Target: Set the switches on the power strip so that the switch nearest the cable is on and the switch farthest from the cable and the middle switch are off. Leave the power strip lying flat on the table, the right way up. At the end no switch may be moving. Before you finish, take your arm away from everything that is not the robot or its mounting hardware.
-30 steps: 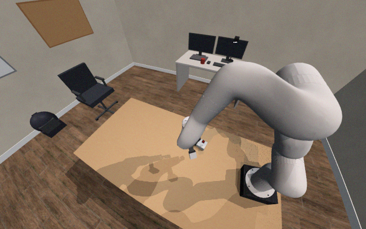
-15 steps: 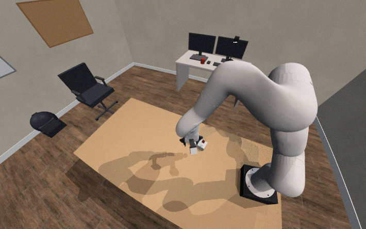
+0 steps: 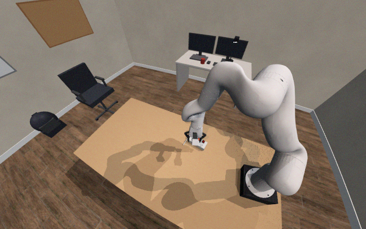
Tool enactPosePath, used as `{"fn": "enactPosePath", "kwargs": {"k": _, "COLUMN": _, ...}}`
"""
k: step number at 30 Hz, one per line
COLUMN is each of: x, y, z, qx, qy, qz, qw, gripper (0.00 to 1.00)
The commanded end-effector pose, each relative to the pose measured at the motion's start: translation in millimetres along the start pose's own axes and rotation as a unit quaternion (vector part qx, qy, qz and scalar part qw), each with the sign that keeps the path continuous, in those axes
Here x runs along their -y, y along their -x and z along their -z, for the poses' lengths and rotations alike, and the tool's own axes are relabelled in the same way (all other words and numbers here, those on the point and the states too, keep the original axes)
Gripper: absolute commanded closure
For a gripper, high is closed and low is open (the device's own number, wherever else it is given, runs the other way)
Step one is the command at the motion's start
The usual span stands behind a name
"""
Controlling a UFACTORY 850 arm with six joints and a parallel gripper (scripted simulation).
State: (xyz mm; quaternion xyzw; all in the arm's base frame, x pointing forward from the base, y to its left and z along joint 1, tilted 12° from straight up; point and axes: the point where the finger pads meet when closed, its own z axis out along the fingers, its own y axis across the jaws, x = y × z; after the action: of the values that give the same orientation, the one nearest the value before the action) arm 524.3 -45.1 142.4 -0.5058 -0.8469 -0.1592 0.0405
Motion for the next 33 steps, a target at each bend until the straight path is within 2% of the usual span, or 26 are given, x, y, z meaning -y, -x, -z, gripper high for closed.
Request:
{"fn": "enactPosePath", "kwargs": {"k": 1, "x": 18, "y": 30, "z": -9, "qx": -0.071, "qy": 0.035, "qz": -0.058, "qw": 0.995, "gripper": 0.00}}
{"fn": "enactPosePath", "kwargs": {"k": 2, "x": 18, "y": 30, "z": -9, "qx": -0.071, "qy": 0.035, "qz": -0.058, "qw": 0.995, "gripper": 0.00}}
{"fn": "enactPosePath", "kwargs": {"k": 7, "x": 42, "y": 67, "z": -21, "qx": -0.151, "qy": 0.064, "qz": -0.137, "qw": 0.977, "gripper": 0.00}}
{"fn": "enactPosePath", "kwargs": {"k": 11, "x": 51, "y": 81, "z": -26, "qx": -0.180, "qy": 0.073, "qz": -0.165, "qw": 0.967, "gripper": 0.00}}
{"fn": "enactPosePath", "kwargs": {"k": 33, "x": 53, "y": 84, "z": -27, "qx": -0.187, "qy": 0.076, "qz": -0.172, "qw": 0.964, "gripper": 0.00}}
